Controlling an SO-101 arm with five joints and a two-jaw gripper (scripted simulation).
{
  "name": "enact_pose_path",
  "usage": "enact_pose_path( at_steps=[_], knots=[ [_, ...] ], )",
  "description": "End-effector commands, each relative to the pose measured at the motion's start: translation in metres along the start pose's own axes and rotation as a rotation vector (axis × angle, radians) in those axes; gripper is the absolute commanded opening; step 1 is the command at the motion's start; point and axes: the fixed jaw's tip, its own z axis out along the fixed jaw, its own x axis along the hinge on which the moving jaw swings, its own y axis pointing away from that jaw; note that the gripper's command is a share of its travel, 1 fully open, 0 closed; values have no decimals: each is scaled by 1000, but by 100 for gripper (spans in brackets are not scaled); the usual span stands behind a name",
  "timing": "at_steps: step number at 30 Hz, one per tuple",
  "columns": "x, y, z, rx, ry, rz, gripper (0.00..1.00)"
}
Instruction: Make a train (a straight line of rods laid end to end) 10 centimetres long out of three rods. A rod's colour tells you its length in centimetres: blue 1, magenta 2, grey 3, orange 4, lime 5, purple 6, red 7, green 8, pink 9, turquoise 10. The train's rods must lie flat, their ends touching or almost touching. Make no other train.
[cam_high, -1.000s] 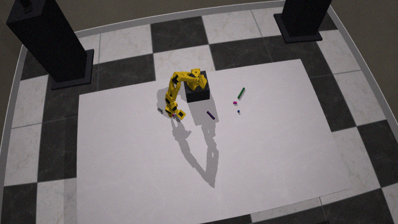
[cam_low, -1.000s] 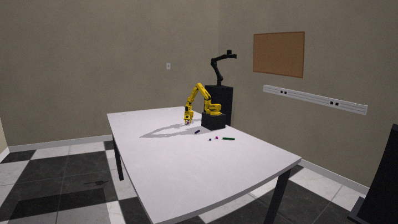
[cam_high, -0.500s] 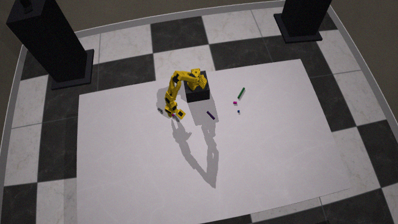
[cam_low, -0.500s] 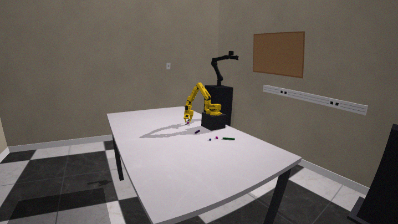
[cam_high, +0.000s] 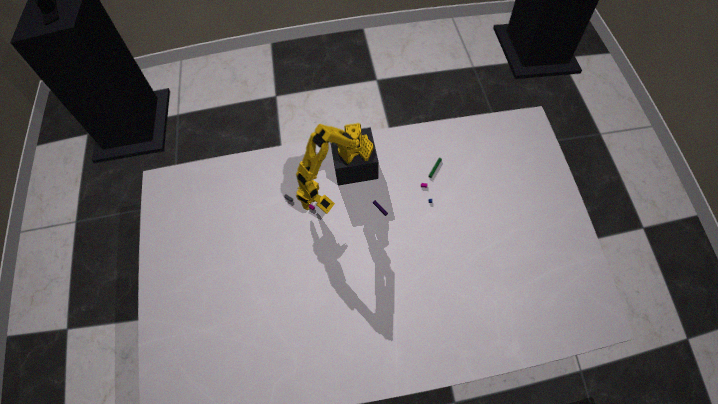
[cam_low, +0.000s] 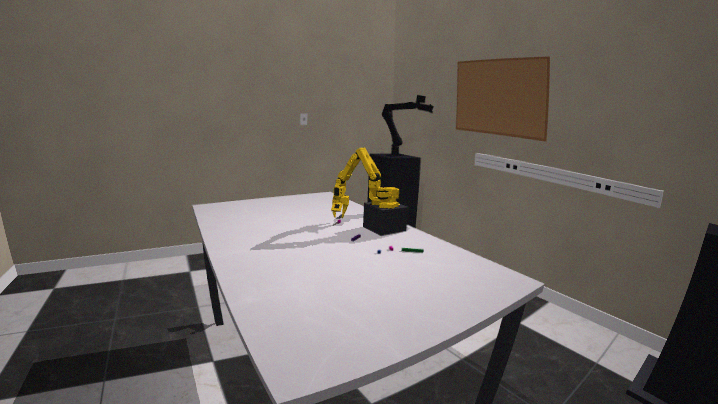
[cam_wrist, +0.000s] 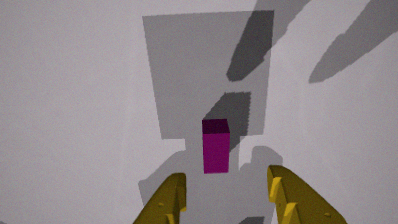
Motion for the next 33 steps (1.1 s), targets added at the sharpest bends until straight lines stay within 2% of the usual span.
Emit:
enact_pose_path(
  at_steps=[1,11,20,33],
  knots=[
    [1,1,-3,1,-1,6,17],
    [1,1,-6,1,-1,6,17],
    [1,0,-20,1,-1,6,17],
    [1,1,-33,1,-1,6,17]
  ],
)
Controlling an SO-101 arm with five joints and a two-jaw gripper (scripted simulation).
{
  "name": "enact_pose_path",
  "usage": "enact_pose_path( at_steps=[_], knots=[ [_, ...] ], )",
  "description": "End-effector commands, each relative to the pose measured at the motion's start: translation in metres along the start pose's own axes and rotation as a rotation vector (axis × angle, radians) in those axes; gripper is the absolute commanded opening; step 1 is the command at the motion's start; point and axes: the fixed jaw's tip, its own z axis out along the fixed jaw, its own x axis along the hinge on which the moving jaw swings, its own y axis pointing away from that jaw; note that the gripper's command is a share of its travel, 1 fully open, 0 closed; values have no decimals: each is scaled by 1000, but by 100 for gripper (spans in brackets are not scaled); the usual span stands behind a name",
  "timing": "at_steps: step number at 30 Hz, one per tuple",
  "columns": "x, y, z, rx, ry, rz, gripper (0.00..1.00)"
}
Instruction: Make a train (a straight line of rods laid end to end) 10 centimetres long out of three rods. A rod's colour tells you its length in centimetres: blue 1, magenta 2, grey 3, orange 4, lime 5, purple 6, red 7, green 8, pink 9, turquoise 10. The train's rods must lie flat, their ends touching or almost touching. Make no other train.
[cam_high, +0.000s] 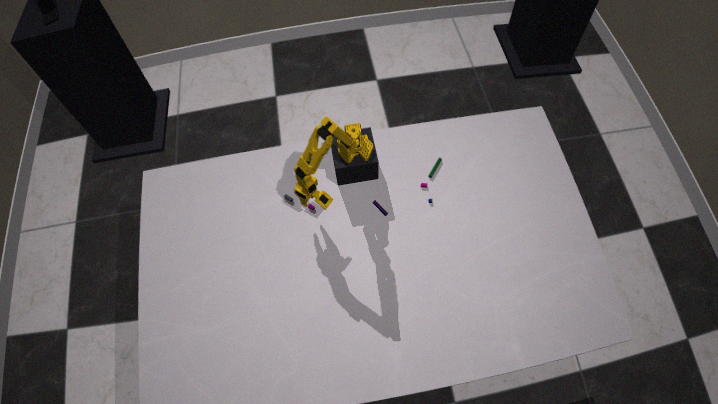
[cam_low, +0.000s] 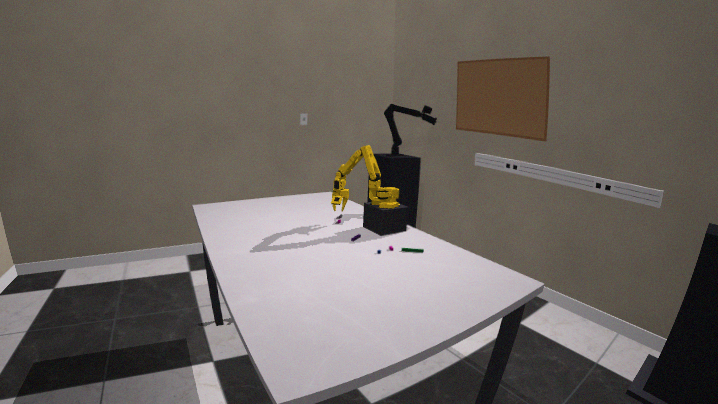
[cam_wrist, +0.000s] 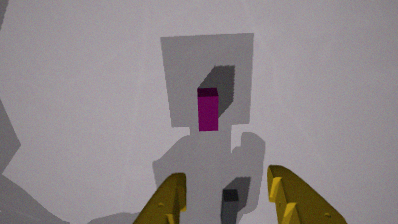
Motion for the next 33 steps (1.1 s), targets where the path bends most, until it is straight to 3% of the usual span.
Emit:
enact_pose_path(
  at_steps=[1,33],
  knots=[
    [1,2,-4,-2,-2,6,17],
    [-6,1,-4,-2,-2,13,17]
  ],
)
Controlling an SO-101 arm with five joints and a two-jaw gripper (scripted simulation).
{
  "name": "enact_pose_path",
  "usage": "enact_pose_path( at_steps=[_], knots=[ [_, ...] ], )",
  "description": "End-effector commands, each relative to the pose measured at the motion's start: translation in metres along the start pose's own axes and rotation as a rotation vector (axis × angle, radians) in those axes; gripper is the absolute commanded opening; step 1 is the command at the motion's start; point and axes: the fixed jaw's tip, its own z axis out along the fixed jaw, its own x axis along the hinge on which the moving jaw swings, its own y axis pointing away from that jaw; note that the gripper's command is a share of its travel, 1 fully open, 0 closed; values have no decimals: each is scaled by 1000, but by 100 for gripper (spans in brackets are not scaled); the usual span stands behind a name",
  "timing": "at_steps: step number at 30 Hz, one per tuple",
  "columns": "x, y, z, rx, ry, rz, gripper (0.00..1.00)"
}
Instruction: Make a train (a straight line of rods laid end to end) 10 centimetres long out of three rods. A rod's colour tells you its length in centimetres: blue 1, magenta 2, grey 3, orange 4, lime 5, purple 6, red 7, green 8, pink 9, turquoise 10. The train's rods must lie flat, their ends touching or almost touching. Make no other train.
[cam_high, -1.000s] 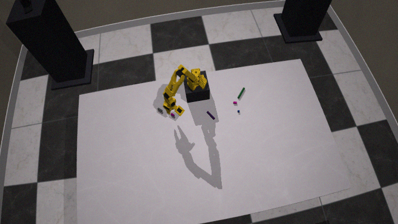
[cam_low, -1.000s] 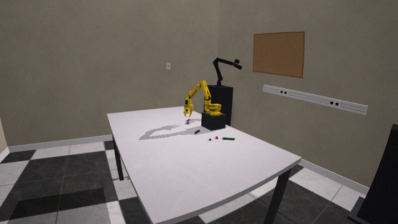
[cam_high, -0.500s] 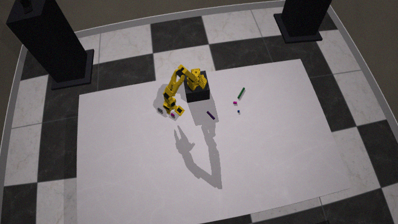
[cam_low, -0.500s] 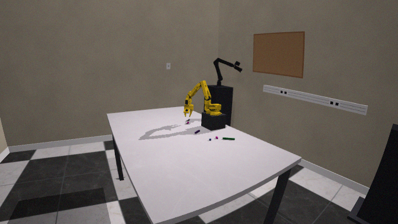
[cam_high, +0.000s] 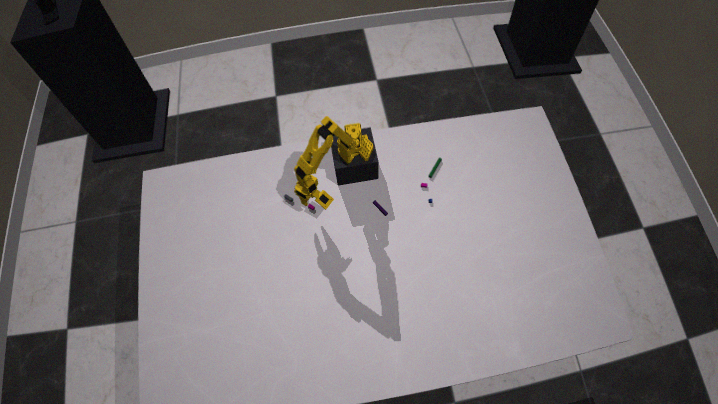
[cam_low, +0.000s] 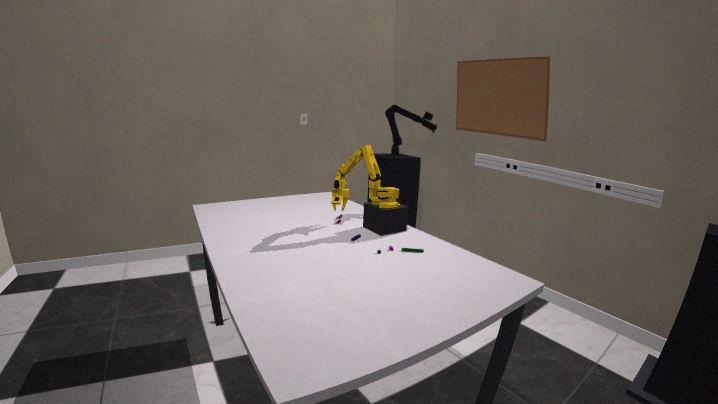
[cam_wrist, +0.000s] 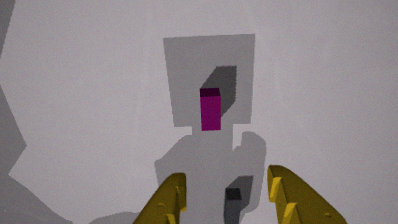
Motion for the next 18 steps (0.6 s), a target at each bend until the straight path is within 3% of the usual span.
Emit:
enact_pose_path(
  at_steps=[1,8,18],
  knots=[
    [-7,0,-2,2,-1,4,17],
    [-19,-1,-2,2,-1,18,17],
    [-63,4,-1,1,0,66,18]
  ],
)
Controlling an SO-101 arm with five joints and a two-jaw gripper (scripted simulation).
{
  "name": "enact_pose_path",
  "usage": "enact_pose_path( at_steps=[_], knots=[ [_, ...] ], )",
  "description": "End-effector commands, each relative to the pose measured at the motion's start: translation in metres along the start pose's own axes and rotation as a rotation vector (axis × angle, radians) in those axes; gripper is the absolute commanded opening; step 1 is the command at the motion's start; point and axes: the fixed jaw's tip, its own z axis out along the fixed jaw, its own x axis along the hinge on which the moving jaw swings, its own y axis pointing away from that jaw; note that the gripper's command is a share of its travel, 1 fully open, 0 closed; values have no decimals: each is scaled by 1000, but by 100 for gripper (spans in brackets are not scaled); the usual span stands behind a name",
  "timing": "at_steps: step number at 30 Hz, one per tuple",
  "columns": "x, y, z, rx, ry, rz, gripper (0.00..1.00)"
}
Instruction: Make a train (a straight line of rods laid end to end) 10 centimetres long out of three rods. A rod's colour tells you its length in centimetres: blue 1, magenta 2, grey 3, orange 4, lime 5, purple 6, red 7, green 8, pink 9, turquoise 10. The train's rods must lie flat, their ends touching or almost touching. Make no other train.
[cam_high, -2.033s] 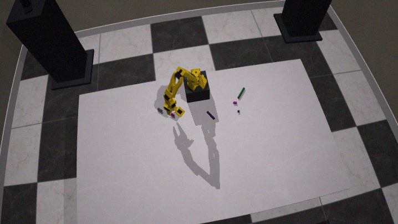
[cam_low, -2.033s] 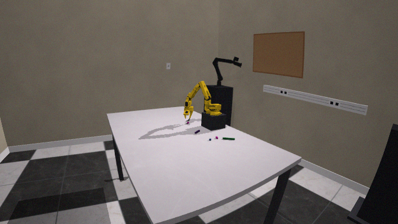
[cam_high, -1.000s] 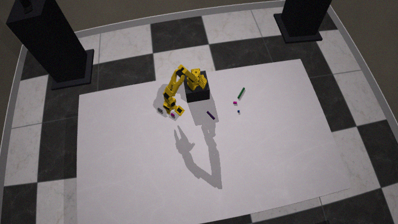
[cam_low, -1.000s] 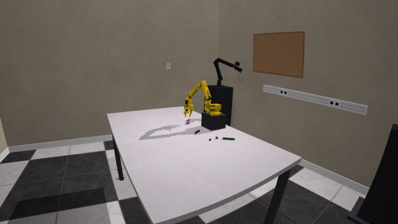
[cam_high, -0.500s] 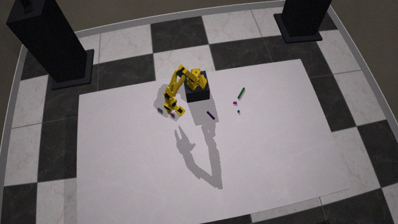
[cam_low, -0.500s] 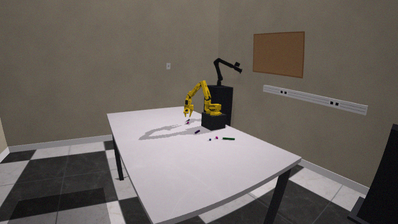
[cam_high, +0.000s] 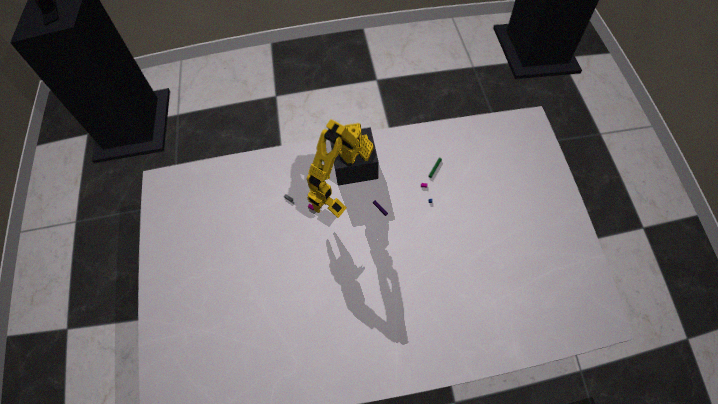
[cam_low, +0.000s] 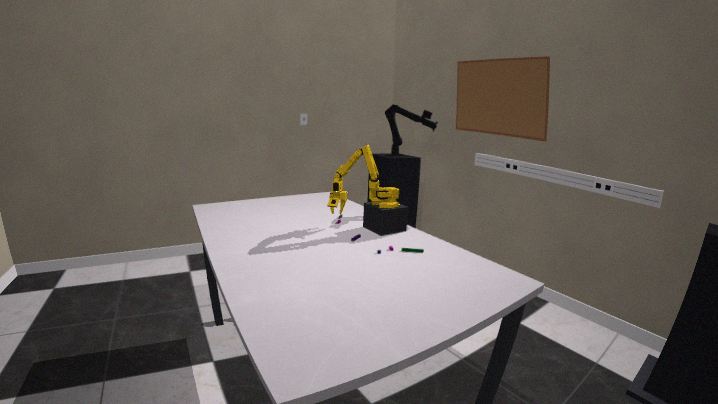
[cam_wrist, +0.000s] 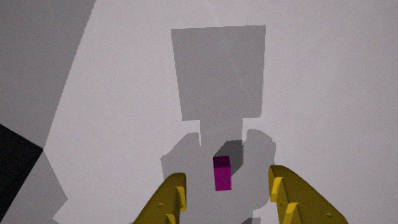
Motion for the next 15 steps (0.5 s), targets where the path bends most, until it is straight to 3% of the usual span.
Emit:
enact_pose_path(
  at_steps=[1,7,15],
  knots=[
    [-21,2,-2,19,-2,21,18],
    [-42,11,-1,19,-2,47,18],
    [-83,36,0,18,-1,104,18]
  ],
)
